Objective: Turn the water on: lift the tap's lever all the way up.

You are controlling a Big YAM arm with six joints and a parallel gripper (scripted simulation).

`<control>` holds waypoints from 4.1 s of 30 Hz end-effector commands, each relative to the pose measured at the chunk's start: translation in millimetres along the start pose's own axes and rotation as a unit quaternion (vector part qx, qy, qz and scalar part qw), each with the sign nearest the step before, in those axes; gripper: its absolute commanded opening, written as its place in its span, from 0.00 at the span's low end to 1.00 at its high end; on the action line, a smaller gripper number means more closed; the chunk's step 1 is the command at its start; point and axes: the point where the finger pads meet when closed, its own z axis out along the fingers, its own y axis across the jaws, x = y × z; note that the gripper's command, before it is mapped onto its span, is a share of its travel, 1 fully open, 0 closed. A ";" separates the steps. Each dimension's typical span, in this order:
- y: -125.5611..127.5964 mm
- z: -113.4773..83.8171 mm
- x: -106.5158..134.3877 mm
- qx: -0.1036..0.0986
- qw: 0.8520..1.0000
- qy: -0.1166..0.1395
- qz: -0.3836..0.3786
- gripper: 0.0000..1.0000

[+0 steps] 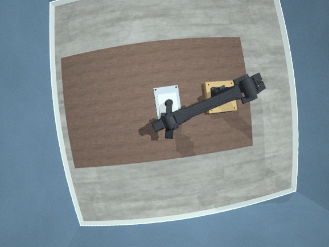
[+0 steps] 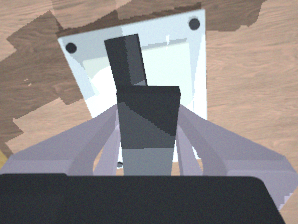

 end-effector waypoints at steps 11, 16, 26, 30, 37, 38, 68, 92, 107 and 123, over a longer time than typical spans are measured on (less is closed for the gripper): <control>-10.9 -0.1 -2.0 0.005 1.000 -0.001 0.001 0.00; -10.9 -0.1 -2.0 0.005 1.000 -0.001 0.001 0.00; -10.9 -0.1 -2.0 0.005 1.000 -0.001 0.001 0.00; -10.9 -0.1 -2.0 0.005 1.000 -0.001 0.001 0.00; -10.9 -0.1 -2.0 0.005 1.000 -0.001 0.001 0.00; -10.9 -0.1 -2.0 0.005 1.000 -0.001 0.001 0.00; -18.9 -54.5 8.4 0.025 1.000 -0.010 0.001 0.00; -19.4 -60.0 10.5 0.028 1.000 -0.011 0.001 0.00; -19.4 -60.1 10.5 0.028 1.000 -0.011 0.001 0.00; -18.7 -73.0 20.5 0.028 1.000 -0.010 0.001 0.00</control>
